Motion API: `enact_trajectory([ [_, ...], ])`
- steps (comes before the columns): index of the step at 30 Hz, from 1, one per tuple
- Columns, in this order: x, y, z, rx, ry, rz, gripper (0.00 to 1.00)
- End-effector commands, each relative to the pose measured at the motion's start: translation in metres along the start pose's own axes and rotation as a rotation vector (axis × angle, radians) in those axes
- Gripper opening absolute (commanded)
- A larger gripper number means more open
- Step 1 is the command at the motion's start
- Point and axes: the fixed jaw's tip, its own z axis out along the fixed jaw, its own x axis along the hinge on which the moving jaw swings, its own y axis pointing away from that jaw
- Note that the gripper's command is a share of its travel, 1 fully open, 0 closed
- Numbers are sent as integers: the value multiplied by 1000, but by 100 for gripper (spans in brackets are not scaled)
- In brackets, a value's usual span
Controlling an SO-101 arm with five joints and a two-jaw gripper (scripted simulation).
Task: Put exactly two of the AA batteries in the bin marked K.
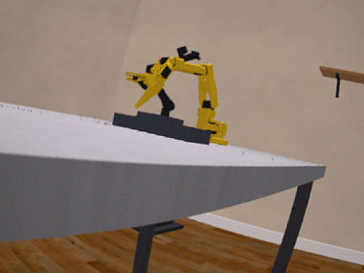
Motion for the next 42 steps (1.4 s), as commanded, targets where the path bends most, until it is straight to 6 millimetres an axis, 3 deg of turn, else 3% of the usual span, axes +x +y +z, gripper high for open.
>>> enact_trajectory([
  [1, -13, 5, -10, -3, -58, 5, 100],
  [20, -19, 73, -28, -115, -35, 68, 100],
  [42, -19, 75, -29, -119, -33, 70, 100],
])
